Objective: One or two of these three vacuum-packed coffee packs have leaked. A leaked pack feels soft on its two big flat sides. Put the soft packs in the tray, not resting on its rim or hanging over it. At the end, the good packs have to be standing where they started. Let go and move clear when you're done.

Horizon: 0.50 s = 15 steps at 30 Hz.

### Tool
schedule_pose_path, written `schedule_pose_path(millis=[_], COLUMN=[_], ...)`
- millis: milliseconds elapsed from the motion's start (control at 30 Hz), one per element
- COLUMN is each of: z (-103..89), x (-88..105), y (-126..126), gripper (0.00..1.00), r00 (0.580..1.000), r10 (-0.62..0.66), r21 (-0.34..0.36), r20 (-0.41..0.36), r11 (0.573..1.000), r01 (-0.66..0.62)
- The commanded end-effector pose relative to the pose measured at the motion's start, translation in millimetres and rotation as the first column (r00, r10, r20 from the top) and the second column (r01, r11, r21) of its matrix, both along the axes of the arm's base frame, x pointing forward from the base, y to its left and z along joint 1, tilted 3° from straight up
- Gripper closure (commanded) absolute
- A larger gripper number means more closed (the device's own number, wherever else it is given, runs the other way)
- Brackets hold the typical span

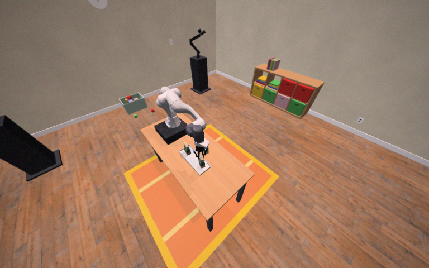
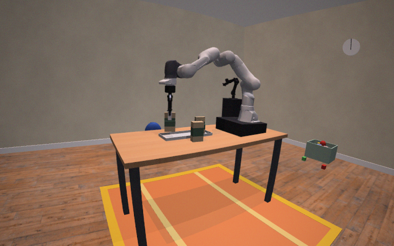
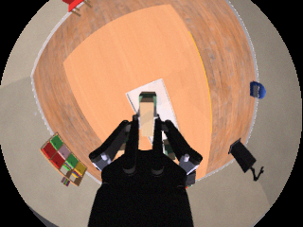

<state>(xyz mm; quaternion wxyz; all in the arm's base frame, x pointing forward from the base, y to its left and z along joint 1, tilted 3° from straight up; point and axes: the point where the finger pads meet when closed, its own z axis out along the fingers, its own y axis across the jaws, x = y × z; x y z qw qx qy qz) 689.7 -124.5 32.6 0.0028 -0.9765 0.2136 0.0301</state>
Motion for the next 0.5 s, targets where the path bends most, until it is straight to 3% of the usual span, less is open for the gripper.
schedule_pose_path(millis=[0, 467], z=[1.7, -18.6], x=[1.8, 0.7], y=[-1.6, -1.3], gripper=[0.77, 0.77], r00=[1.0, 1.0], r10=[0.011, 0.011], r21=[-0.001, -0.001], r20=[0.004, 0.004], r11=[1.0, 1.0], r01=[-0.011, -0.011])
